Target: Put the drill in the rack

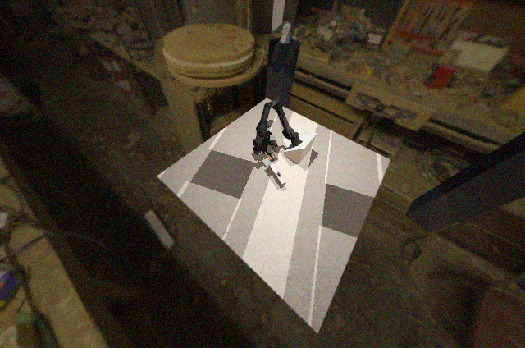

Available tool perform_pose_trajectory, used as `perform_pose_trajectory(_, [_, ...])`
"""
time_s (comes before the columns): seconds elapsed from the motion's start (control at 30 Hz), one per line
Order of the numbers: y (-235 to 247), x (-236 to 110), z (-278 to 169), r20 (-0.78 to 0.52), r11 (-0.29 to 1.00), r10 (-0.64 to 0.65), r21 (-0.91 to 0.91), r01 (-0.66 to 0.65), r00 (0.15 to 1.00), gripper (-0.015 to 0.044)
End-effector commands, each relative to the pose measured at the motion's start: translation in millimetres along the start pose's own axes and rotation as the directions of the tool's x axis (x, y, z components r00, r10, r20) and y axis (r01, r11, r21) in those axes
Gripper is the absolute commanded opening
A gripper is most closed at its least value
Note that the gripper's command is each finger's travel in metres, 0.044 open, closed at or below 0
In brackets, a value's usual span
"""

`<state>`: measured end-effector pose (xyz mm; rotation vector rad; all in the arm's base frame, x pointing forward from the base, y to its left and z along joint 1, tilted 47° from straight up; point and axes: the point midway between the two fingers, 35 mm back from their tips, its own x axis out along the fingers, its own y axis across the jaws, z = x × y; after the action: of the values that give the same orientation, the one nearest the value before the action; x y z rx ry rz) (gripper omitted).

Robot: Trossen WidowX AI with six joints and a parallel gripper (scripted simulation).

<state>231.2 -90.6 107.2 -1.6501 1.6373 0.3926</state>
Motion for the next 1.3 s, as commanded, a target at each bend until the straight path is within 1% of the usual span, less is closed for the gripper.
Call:
perform_pose_trajectory(0.0, [-1, -3, -1, -0.003, 1.000, -0.006, 0.005, 0.006, 1.000, 0.0000])
perform_pose_trajectory(1.27, [-3, -16, -1, -0.002, 1.000, -0.006, 0.005, 0.006, 1.000, 0.0000])
